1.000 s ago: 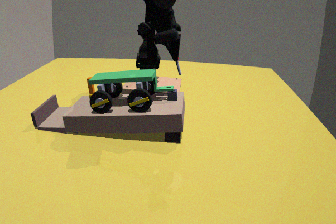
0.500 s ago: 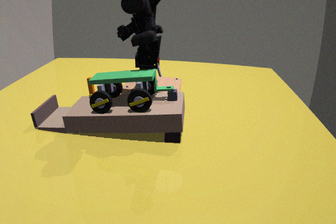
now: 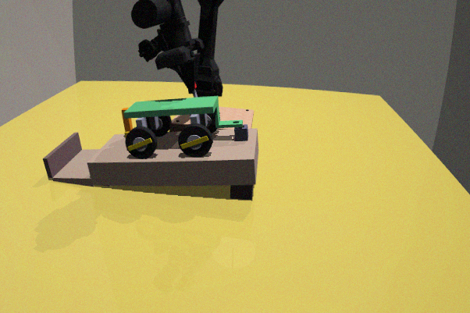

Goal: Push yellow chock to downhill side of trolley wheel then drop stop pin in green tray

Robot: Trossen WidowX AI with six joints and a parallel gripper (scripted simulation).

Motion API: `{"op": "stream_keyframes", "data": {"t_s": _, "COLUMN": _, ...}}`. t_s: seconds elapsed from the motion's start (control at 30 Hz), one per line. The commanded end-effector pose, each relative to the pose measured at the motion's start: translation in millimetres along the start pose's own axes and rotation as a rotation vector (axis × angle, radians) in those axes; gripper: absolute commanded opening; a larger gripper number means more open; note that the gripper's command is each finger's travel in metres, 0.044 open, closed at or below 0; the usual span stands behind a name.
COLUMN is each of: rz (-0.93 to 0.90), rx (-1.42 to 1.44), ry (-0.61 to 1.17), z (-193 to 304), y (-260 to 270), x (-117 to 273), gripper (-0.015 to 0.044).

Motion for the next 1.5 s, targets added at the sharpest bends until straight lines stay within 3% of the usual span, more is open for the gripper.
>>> {"op": "stream_keyframes", "data": {"t_s": 0.0, "rz": 0.003, "rx": 0.001, "ry": -0.005, "z": -16, "y": 3, "x": 2, "gripper": 0.0}}
{"op": "stream_keyframes", "data": {"t_s": 1.07, "rz": 0.001, "rx": -0.004, "ry": -0.015, "z": -121, "y": 23, "x": 15, "gripper": 0.0}}
{"op": "stream_keyframes", "data": {"t_s": 1.47, "rz": -0.049, "rx": -0.345, "ry": -0.061, "z": -118, "y": 20, "x": 15, "gripper": 0.0}}
Point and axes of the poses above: the point midway between the two fingers, 35 mm back from their tips, its own x axis back along the fingers, its own y axis across the jaws, z = x × y, the point moved 3 cm from there along x, back along the fingers, and after that the axes turned 14 degrees about -x, right-handed, at the moved point
